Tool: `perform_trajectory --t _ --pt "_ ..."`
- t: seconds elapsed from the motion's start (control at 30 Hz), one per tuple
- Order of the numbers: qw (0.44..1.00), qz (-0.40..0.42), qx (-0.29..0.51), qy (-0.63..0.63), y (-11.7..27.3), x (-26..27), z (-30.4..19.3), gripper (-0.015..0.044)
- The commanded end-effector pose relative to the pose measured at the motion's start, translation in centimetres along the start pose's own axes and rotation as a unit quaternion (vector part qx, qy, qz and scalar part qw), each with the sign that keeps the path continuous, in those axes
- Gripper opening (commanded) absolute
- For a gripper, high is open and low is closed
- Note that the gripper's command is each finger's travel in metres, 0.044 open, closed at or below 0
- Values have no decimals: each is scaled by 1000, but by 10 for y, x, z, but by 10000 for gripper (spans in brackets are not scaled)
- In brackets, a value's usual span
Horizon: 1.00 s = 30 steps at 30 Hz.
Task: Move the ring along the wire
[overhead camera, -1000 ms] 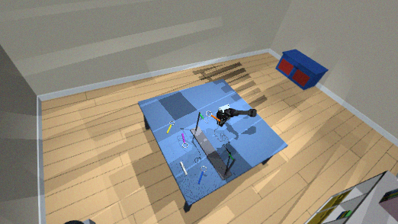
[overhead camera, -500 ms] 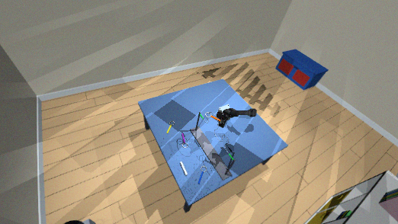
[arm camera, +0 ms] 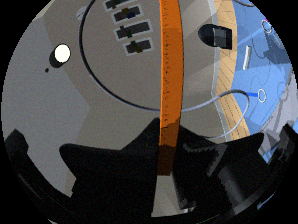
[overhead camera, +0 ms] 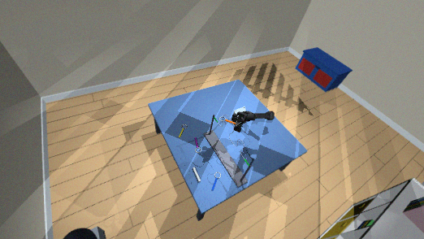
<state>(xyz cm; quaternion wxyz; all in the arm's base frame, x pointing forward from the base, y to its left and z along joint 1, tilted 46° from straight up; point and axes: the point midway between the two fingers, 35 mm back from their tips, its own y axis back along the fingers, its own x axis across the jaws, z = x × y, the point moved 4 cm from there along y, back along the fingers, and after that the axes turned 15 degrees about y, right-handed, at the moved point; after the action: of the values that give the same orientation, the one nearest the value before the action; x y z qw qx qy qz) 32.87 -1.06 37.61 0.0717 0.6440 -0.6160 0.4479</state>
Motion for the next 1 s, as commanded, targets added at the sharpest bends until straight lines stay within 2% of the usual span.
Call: perform_trajectory --t 0.0,0.97 --pt "1000 11 -6 -20 0 1 0 -150" --pt "987 71 -36 -141 -1 2 -2 -150"
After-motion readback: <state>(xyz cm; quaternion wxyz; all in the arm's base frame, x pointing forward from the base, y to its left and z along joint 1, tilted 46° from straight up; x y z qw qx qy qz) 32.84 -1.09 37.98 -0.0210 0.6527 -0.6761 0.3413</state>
